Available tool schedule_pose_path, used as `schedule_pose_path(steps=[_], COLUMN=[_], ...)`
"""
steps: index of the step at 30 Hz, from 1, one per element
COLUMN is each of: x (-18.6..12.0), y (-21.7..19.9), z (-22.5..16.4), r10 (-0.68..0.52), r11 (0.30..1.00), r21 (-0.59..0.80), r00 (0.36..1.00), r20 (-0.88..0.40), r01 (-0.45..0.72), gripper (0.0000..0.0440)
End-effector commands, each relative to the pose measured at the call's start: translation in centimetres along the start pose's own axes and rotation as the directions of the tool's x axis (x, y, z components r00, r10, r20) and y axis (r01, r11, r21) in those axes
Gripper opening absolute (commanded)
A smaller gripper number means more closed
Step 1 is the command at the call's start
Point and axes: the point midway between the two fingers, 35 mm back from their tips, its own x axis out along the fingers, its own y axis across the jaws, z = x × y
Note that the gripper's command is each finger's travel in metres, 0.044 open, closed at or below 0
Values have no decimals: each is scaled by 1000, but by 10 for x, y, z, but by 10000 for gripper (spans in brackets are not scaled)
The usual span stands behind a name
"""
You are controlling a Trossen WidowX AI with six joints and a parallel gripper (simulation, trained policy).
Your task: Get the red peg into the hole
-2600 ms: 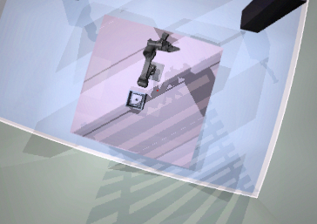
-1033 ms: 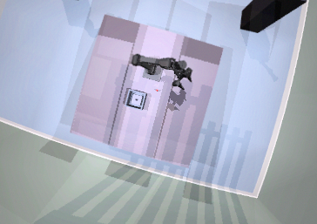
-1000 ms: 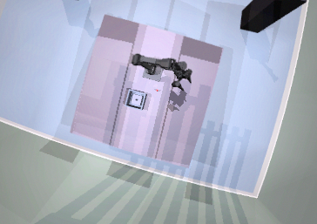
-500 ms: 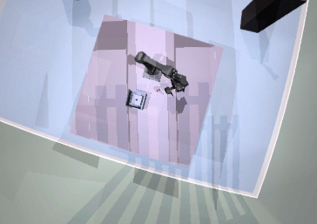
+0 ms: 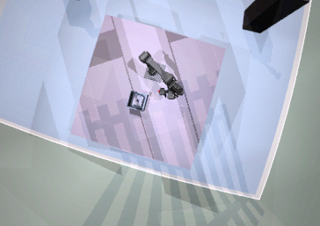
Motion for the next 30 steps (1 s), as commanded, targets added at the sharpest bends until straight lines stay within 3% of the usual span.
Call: schedule_pose_path(steps=[1,7,14,30], x=[6,15,22,34], y=[-12,-35,-60,-103], z=[-3,-11,-23,-60], r10=[-32,-85,-126,-117], r11=[995,958,867,522], r21=[90,260,438,703], r00=[998,985,956,857], r20=[-52,-150,-265,-502], r01=[36,122,235,483], gripper=[440,440,440,440])
